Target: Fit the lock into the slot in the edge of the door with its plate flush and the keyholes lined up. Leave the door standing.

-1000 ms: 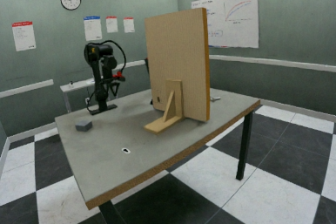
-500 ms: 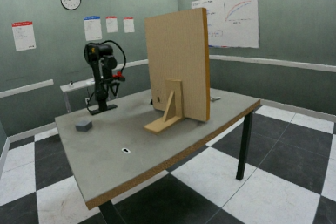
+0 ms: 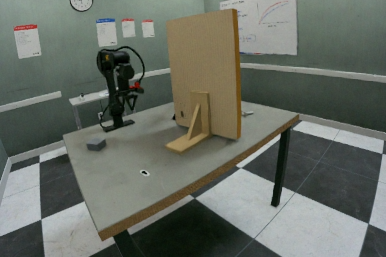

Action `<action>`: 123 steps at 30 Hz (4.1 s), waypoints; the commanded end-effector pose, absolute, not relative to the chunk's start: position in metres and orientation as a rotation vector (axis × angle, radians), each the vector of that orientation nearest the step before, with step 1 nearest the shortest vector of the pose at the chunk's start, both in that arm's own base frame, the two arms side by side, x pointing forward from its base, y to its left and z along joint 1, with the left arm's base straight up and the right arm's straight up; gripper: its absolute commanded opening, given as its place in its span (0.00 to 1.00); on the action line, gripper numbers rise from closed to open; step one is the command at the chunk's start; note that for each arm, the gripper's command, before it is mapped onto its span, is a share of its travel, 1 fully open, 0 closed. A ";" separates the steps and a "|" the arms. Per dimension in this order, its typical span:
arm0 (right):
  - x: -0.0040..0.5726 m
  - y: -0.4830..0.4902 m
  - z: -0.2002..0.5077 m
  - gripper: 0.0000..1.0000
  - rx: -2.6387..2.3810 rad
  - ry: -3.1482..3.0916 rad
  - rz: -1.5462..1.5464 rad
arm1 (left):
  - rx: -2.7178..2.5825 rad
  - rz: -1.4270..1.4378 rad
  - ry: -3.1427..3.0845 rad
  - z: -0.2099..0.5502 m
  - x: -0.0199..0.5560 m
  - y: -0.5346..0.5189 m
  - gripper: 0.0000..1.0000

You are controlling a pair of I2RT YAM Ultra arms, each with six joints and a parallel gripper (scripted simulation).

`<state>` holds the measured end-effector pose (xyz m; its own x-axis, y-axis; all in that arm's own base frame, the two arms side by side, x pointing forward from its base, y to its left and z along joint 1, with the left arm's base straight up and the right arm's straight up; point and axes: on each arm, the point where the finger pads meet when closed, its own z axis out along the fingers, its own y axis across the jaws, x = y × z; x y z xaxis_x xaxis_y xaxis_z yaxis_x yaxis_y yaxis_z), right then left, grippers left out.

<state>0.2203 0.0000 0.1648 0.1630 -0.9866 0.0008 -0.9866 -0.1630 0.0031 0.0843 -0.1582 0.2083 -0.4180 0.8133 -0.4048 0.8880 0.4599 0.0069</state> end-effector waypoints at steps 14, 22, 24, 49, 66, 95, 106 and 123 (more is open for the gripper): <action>0.221 0.001 0.172 1.00 2.405 -2.030 0.010 | 1.726 -0.005 2.368 0.211 0.199 -0.144 1.00; 0.221 0.001 0.172 1.00 2.405 -2.030 0.010 | 1.939 0.024 2.390 0.188 0.273 -0.095 1.00; 0.221 0.001 0.172 1.00 2.405 -2.030 0.010 | 1.984 0.008 2.399 0.180 0.292 -0.072 1.00; 0.221 0.001 0.172 1.00 2.405 -2.030 0.010 | 1.770 0.085 2.508 0.154 0.267 -0.114 1.00; 0.221 0.001 0.172 1.00 2.405 -2.030 0.010 | 1.228 0.012 2.639 0.110 0.175 -0.188 1.00; 0.221 0.001 0.172 1.00 2.405 -2.030 0.010 | 1.178 -0.125 2.657 0.050 0.098 -0.216 1.00; 0.221 0.001 0.172 1.00 2.405 -2.030 0.010 | 1.165 -0.165 2.631 0.060 0.101 -0.223 1.00; 0.221 0.001 0.172 1.00 2.405 -2.030 0.010 | 1.153 -0.159 2.642 0.043 0.102 -0.223 1.00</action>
